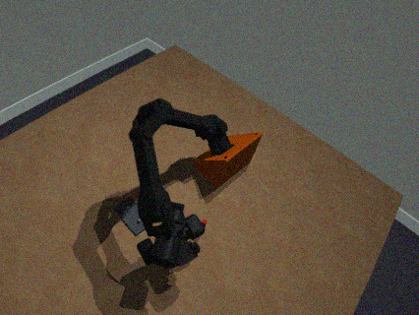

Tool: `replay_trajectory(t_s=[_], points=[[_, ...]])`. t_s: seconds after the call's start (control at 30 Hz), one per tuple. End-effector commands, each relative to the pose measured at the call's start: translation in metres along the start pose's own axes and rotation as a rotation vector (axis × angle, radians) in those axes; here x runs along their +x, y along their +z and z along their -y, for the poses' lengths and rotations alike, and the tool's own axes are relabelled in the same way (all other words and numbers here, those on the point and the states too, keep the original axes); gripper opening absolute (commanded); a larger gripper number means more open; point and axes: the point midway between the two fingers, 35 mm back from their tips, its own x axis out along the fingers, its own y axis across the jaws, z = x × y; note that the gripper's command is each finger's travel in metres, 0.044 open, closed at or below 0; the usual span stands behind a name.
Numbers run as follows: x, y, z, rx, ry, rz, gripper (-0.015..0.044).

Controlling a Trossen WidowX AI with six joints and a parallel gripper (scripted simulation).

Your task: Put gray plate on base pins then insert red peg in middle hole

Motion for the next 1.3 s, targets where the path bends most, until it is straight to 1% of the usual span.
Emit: replay_trajectory(t_s=[0.0, 0.43, 0.83, 1.23, 1.27], points=[[0.008, -0.002, -0.001, -0.005, -0.001, -0.007, 0.044], [0.027, -0.003, -0.002, -0.005, -0.001, -0.009, 0.044], [0.027, -0.003, -0.002, -0.005, -0.001, -0.009, 0.0125], [0.027, -0.003, -0.002, -0.005, -0.001, -0.009, 0.0045], [0.027, -0.003, -0.002, -0.005, -0.001, -0.009, 0.0019]])
